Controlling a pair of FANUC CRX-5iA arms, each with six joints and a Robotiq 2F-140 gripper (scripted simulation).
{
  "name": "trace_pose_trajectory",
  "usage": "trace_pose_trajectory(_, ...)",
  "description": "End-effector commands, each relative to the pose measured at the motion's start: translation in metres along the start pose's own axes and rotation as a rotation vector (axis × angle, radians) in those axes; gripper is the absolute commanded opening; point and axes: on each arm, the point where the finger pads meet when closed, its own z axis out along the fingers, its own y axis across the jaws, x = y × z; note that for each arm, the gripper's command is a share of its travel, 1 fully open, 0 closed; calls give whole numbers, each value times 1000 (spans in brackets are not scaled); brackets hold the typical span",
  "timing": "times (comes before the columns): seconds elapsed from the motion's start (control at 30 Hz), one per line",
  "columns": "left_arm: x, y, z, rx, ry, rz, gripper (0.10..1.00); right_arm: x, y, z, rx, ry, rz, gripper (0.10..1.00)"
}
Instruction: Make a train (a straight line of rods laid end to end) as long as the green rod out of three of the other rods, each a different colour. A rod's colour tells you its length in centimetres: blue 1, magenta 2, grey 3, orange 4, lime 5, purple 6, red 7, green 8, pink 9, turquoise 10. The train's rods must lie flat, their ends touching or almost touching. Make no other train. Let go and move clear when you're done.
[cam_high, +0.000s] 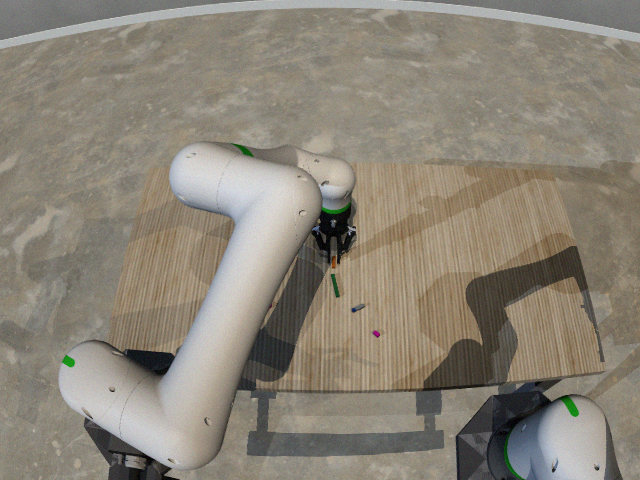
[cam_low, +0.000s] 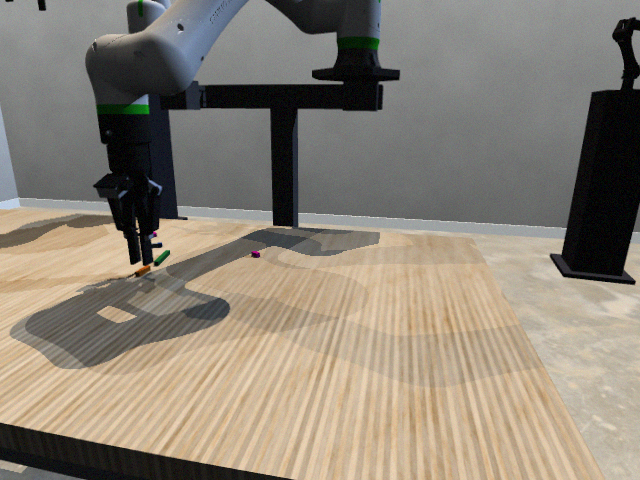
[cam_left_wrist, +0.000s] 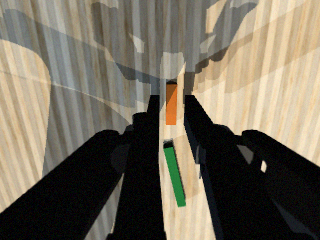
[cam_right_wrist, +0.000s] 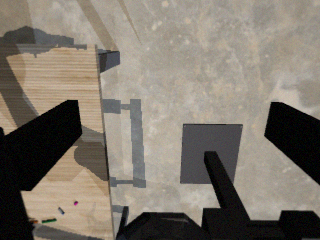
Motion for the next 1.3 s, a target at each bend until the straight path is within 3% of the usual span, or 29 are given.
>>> trace_pose_trajectory(0.0, 2, 1, 1, -1, 2, 0, 231, 0, 0, -1, 0, 2, 0, 1000)
trace_pose_trajectory(1.27, 2, 1, 8, -1, 2, 0, 231, 0, 0, -1, 0, 2, 0, 1000)
